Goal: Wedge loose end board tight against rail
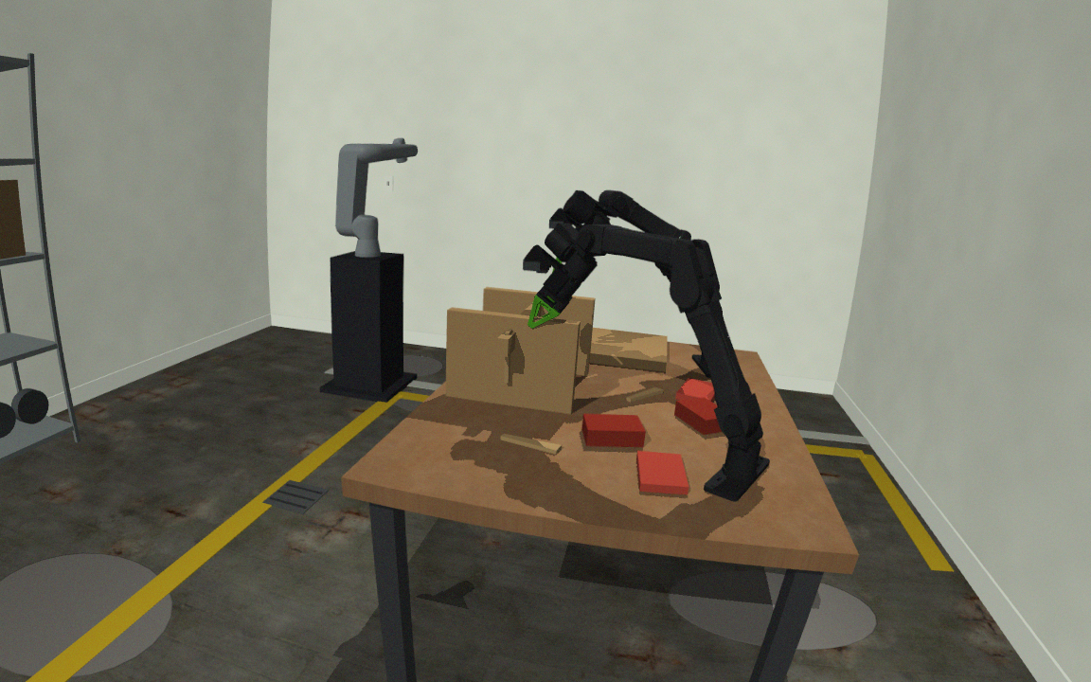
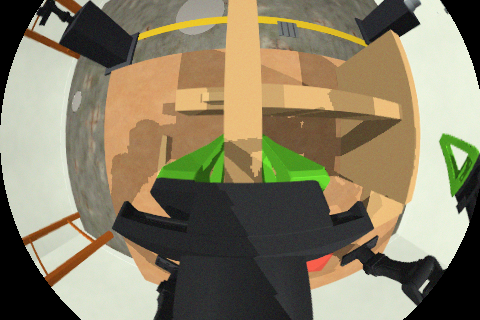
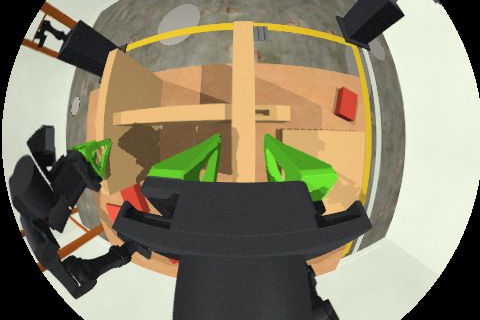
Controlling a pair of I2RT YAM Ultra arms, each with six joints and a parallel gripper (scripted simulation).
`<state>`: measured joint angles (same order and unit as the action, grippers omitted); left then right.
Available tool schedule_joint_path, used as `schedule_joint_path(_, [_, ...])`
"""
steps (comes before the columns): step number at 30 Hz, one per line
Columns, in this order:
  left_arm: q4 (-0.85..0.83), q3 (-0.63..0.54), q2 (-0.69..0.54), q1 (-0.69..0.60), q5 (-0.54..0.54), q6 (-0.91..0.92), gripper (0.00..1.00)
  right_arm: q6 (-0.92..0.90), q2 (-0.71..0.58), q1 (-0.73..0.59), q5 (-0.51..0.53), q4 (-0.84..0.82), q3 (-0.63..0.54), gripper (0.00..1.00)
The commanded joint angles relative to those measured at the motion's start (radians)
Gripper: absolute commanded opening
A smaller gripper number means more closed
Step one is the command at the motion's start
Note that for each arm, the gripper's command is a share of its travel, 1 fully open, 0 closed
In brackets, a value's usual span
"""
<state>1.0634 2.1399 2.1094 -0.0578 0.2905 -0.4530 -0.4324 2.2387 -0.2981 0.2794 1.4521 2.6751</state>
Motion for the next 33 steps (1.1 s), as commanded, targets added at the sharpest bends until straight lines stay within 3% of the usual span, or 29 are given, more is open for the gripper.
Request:
schedule_joint_path(1, [-0.04,0.029,-0.055,0.008,0.013,0.009,0.0,-0.004,0.011,-0.004,0.011,0.017,0.034,0.44])
schedule_joint_path(3, [-0.04,0.029,-0.055,0.008,0.013,0.009,0.0,-0.004,0.011,-0.004,0.011,0.017,0.038,0.44])
schedule_joint_path(4, [-0.04,0.029,-0.055,0.008,0.013,0.009,0.46,-0.004,0.01,-0.004,0.011,0.018,0.039,0.44])
schedule_joint_path(19, [-0.039,0.033,-0.049,0.008,0.012,0.009,0.46,-0.004,0.014,-0.004,0.011,0.017,0.045,0.44])
schedule_joint_path(20, [0.018,0.055,0.004,0.009,0.011,0.01,0.46,-0.004,0.014,-0.004,0.011,0.017,0.045,0.44])
schedule_joint_path(32, [0.039,0.109,-0.022,0.003,0.012,0.006,0.46,-0.004,0.014,-0.004,0.011,0.017,0.045,0.44])
schedule_joint_path(33, [0.115,0.157,0.024,0.01,0.011,0.01,0.46,-0.004,0.014,-0.004,0.011,0.017,0.045,0.44])
